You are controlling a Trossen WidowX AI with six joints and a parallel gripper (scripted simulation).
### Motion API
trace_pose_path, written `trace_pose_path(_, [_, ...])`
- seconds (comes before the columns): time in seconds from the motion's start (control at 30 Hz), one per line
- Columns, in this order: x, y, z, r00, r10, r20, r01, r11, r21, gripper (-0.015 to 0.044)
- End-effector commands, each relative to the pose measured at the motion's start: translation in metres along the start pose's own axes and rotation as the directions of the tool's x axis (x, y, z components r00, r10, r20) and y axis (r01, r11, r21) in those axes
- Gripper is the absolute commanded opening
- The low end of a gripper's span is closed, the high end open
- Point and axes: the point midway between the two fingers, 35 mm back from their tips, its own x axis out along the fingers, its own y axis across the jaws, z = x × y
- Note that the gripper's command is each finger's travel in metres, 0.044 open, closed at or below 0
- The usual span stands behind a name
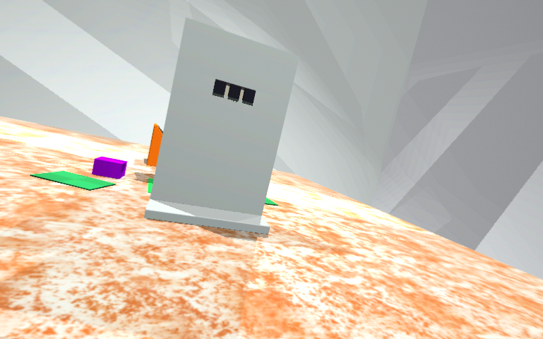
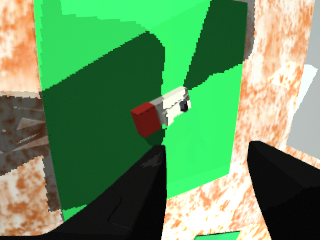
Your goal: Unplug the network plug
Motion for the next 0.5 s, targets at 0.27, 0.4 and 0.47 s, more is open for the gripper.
trace_pose_path(0.27, [-0.01,-0.009,-0.003,1.0,-0.001,-0.005,0.001,1.0,-0.005,0.0156])
trace_pose_path(0.4, [-0.013,-0.011,-0.003,1.0,0.0,-0.006,0.0,1.0,-0.005,0.0156])
trace_pose_path(0.47, [-0.014,-0.013,-0.004,1.0,0.0,-0.007,0.0,1.0,-0.006,0.0156])
